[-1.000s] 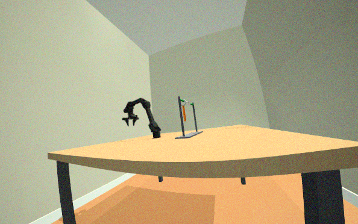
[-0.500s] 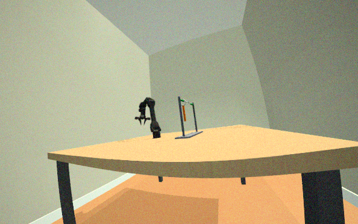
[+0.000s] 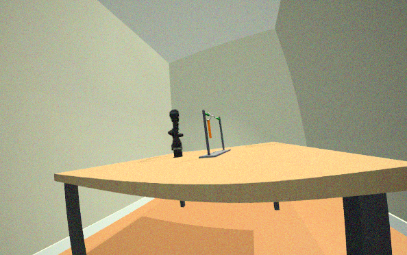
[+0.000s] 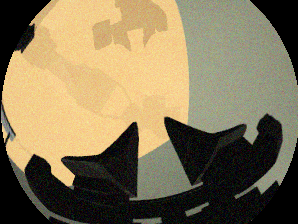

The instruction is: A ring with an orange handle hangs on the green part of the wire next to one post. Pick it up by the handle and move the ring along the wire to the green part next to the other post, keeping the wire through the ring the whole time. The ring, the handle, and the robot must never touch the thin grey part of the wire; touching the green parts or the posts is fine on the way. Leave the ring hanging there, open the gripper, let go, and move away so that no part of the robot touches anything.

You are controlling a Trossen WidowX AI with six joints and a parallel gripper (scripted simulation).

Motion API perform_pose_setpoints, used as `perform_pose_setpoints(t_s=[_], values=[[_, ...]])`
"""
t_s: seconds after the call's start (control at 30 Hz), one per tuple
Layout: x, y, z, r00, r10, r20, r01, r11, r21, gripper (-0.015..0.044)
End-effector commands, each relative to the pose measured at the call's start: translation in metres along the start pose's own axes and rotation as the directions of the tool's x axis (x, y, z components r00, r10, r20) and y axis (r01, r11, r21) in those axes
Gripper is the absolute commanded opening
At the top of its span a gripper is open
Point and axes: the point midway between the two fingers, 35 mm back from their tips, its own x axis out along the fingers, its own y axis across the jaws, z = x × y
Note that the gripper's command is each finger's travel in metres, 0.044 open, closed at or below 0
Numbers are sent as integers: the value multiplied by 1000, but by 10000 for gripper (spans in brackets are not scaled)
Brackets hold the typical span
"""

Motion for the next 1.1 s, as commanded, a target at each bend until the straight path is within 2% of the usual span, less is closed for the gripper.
perform_pose_setpoints(t_s=[0.0, 0.27, 0.57, 0.8, 1.07], values=[[-11, 30, -21, 998, -25, -57, 35, 981, 192, 160], [-28, 93, -52, 984, -35, -172, 120, 849, 515, 160], [-49, 167, -72, 949, -5, -316, 261, 579, 773, 160], [-66, 225, -75, 903, 49, -426, 390, 318, 864, 160], [-87, 289, -64, 833, 141, -536, 540, 12, 842, 160]])
